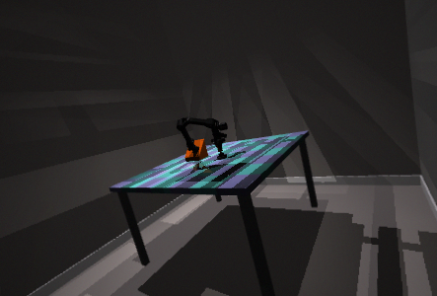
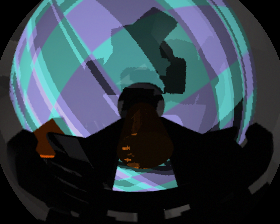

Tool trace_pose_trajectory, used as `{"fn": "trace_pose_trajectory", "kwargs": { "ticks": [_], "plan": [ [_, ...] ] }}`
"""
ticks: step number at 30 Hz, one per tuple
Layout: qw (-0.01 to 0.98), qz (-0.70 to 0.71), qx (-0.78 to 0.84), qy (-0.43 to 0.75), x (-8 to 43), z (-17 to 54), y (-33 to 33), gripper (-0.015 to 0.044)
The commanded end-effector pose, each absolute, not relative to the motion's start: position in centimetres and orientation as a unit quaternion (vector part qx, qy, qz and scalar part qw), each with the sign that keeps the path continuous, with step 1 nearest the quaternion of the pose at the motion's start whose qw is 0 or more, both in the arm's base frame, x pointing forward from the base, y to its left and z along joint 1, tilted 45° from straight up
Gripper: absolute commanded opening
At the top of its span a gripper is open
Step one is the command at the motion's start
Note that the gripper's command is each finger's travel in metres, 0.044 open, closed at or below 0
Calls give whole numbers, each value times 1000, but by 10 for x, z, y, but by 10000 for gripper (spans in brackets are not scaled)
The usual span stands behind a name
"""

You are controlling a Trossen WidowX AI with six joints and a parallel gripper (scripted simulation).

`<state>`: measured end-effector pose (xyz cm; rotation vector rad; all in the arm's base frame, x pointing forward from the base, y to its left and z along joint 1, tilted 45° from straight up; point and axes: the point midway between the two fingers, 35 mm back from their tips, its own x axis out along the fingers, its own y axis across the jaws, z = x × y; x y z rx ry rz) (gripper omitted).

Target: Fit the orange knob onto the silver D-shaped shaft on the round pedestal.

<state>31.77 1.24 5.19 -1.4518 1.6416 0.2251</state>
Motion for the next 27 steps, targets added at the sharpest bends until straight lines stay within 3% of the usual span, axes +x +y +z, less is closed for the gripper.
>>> {"fn": "trace_pose_trajectory", "kwargs": {
  "ticks": [1, 27],
  "plan": [
    [453, 89, -588, 664, 318, 52, 12, 0],
    [512, 19, -538, 670, 320, 53, 13, 0]
  ]
}}
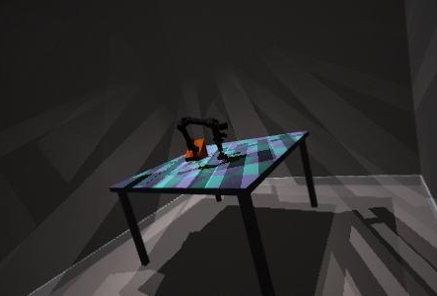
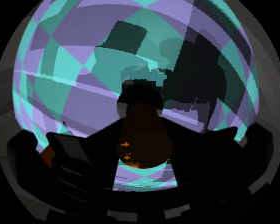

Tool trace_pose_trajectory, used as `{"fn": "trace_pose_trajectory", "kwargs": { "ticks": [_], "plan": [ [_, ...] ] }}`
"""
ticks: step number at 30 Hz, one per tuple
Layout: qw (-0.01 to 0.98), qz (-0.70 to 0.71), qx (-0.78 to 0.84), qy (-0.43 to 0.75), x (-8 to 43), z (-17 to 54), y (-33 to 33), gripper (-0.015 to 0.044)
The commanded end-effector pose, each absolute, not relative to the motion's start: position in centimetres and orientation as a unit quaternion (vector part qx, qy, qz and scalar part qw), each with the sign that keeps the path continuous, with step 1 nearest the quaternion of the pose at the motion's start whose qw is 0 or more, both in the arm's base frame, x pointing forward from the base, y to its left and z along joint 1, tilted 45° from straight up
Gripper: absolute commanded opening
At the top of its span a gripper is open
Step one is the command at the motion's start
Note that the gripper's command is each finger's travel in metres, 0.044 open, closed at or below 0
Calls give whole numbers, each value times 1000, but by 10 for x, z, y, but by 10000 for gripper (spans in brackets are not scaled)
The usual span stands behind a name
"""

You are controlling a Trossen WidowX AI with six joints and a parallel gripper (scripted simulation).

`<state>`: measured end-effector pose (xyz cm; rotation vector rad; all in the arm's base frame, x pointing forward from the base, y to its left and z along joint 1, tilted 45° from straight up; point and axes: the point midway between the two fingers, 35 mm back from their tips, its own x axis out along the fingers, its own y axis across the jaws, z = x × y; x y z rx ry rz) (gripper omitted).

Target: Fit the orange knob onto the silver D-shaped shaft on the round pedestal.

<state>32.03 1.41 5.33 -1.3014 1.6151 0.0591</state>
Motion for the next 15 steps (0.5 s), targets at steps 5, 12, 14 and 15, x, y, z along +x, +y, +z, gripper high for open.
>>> {"fn": "trace_pose_trajectory", "kwargs": {
  "ticks": [5, 12, 14, 15],
  "plan": [
    [512, 19, -538, 670, 318, 53, 13, 0],
    [512, 19, -538, 670, 318, 52, 12, 0],
    [512, 19, -538, 670, 318, 52, 12, 0],
    [512, 19, -538, 670, 319, 52, 12, 0]
  ]
}}
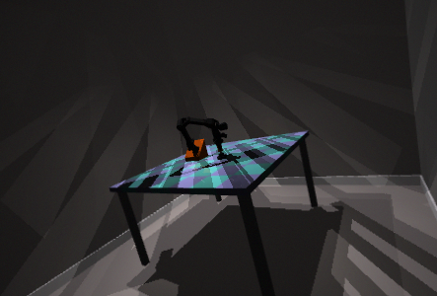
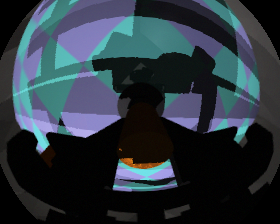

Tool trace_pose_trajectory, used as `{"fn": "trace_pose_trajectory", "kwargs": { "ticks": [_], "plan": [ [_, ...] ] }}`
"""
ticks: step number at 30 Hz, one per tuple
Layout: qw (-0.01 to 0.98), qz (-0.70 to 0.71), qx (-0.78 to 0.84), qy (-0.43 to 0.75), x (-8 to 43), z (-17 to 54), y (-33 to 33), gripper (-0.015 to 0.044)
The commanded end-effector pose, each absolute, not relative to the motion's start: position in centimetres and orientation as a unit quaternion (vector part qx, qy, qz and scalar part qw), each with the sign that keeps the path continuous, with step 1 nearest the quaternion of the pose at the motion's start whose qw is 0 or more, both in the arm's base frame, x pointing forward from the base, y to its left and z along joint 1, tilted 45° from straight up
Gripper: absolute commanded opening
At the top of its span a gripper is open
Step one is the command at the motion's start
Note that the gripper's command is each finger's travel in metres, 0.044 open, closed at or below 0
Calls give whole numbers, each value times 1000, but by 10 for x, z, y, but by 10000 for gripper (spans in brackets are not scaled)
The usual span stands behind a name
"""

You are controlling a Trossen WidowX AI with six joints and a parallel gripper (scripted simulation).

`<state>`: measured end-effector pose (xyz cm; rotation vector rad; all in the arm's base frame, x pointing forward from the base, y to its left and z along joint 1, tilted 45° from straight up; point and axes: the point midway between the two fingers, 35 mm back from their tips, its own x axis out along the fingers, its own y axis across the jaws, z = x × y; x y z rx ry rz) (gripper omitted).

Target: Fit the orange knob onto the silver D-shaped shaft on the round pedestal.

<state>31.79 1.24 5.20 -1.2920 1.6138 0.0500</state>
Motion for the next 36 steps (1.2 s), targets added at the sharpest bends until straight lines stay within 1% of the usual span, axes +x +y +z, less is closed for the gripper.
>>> {"fn": "trace_pose_trajectory", "kwargs": {
  "ticks": [1, 14, 21, 36],
  "plan": [
    [512, 19, -538, 670, 319, 52, 12, 0],
    [514, 16, -535, 670, 320, 56, 15, 0],
    [565, -51, -481, 668, 320, 54, 15, 0],
    [565, -51, -481, 668, 318, 52, 11, 0]
  ]
}}
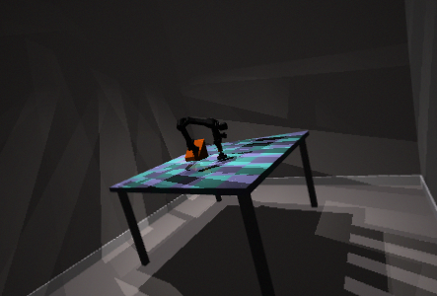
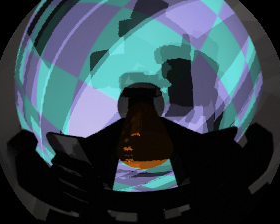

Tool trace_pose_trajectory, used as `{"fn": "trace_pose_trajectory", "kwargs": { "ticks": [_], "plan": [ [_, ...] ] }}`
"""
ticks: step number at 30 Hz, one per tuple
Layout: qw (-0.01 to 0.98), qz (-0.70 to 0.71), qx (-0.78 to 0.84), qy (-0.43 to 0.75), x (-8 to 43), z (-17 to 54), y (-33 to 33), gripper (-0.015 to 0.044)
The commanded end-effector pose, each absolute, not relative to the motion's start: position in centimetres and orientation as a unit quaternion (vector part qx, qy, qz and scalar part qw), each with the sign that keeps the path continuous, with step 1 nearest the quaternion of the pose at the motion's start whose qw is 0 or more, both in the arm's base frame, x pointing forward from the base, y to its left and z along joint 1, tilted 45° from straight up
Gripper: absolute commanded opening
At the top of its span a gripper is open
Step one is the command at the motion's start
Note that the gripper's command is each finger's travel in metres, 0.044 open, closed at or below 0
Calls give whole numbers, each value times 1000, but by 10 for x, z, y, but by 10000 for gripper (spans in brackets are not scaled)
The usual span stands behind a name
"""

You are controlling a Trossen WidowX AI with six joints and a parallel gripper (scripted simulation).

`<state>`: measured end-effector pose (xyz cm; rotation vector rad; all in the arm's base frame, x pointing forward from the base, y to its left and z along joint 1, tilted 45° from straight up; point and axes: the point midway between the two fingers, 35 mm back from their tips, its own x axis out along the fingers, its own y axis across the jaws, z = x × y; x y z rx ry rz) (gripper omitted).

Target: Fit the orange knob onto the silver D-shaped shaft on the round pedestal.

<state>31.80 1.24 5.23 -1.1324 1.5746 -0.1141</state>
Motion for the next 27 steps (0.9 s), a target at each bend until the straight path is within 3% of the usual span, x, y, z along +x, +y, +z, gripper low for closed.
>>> {"fn": "trace_pose_trajectory", "kwargs": {
  "ticks": [1, 27],
  "plan": [
    [565, -51, -481, 668, 319, 52, 11, 0],
    [612, -120, -419, 659, 319, 53, 14, 0]
  ]
}}
